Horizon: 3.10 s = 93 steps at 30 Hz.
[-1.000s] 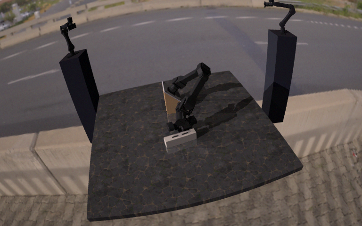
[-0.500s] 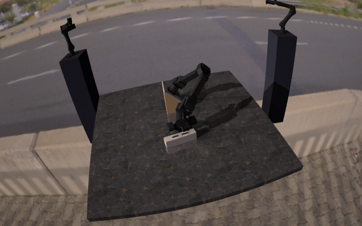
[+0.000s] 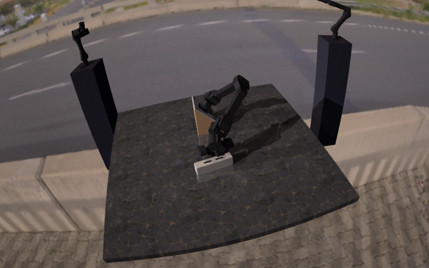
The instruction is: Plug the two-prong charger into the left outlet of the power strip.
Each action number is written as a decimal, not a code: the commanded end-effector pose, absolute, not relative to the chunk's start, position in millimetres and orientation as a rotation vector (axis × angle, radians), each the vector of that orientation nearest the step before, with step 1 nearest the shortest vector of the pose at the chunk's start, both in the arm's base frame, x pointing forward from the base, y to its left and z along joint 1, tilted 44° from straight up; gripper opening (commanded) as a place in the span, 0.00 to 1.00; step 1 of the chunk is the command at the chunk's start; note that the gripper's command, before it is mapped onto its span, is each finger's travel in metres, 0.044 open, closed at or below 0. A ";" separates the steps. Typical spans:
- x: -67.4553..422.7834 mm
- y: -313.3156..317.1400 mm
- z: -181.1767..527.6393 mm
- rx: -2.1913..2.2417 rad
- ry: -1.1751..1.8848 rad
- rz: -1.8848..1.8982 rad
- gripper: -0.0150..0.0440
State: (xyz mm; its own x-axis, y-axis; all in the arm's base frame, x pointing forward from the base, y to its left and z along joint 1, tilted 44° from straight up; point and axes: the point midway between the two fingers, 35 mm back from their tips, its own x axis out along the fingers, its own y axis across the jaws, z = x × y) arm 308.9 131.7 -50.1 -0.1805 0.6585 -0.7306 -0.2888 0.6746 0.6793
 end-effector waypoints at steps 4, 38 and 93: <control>321.6 138.0 -49.3 0.305 1.499 0.882 0.25; 318.5 137.4 -50.0 0.305 1.499 0.882 0.25; 319.1 132.8 -45.2 0.304 1.499 0.881 0.25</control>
State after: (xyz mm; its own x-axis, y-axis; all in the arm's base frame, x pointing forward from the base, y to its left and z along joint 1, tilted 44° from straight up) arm 312.3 133.0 -49.2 -0.1778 0.6586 -0.7312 -0.2993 0.6716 0.6777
